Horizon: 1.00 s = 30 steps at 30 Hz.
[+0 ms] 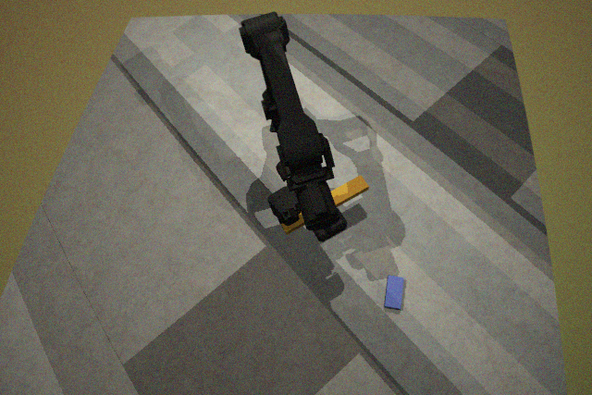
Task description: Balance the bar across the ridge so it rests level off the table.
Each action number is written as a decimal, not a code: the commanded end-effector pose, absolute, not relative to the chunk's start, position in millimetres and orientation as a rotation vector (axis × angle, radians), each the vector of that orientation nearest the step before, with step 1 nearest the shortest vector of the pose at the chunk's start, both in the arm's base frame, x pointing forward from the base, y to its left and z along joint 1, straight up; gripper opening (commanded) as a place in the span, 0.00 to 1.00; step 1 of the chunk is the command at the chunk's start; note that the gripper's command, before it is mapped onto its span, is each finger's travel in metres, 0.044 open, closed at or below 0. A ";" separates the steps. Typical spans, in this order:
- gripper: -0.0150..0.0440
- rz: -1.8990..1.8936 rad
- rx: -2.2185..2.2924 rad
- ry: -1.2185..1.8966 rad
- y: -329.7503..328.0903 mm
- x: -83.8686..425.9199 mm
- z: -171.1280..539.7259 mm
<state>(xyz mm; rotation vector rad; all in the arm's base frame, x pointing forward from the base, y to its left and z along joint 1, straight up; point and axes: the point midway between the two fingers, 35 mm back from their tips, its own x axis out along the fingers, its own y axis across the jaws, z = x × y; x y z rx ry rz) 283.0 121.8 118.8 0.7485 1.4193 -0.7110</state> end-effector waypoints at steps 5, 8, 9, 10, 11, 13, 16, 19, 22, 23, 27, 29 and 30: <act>0.25 -0.711 0.748 1.419 121.8 283.0 118.8; 0.25 -0.711 0.748 1.419 121.8 283.0 118.8; 0.25 -0.711 0.748 1.419 121.8 283.0 118.8; 0.25 -0.711 0.748 1.419 121.8 283.0 118.8; 0.25 -0.711 0.748 1.419 121.8 283.0 118.8; 0.25 -0.711 0.748 1.419 121.8 283.0 118.8; 0.25 -0.711 0.748 1.419 121.8 283.0 118.8; 0.25 -0.711 0.748 1.419 121.8 283.0 118.8; 0.34 -0.711 0.748 1.419 121.8 283.0 118.8; 0.39 -0.711 0.748 1.419 121.8 283.0 118.8; 0.54 -0.711 0.748 1.419 121.8 283.0 118.8; 0.54 -0.711 0.748 1.419 121.8 283.0 118.8; 0.54 -0.711 0.748 1.419 121.8 283.0 118.8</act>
